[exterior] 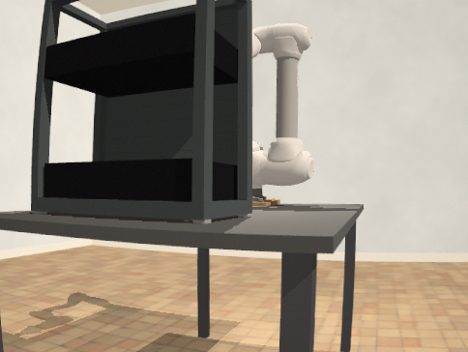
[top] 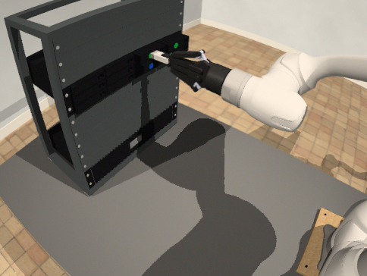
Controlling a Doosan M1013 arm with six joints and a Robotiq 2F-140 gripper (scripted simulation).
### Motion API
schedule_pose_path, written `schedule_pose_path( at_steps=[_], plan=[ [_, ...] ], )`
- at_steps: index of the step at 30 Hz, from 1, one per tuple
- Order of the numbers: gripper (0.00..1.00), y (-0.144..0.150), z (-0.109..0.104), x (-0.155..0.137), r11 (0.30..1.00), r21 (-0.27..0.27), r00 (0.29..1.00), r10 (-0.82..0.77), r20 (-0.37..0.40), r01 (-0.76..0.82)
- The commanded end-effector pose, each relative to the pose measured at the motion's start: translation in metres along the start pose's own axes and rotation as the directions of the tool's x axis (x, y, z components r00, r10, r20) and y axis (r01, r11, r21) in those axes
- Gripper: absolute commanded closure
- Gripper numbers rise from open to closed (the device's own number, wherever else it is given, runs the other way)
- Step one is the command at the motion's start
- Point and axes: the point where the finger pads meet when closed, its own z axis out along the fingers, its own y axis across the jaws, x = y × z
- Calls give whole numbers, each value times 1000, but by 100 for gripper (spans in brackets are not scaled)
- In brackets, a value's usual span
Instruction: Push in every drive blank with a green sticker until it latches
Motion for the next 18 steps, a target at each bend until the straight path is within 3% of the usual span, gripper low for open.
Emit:
schedule_pose_path(
  at_steps=[1, 18],
  plan=[
    [100, 0, 1, 0, 1000, 0, 1000, 0, 0, 0],
    [100, 0, 11, 0, 1000, 0, 1000, 0, 0, 0]
  ],
)
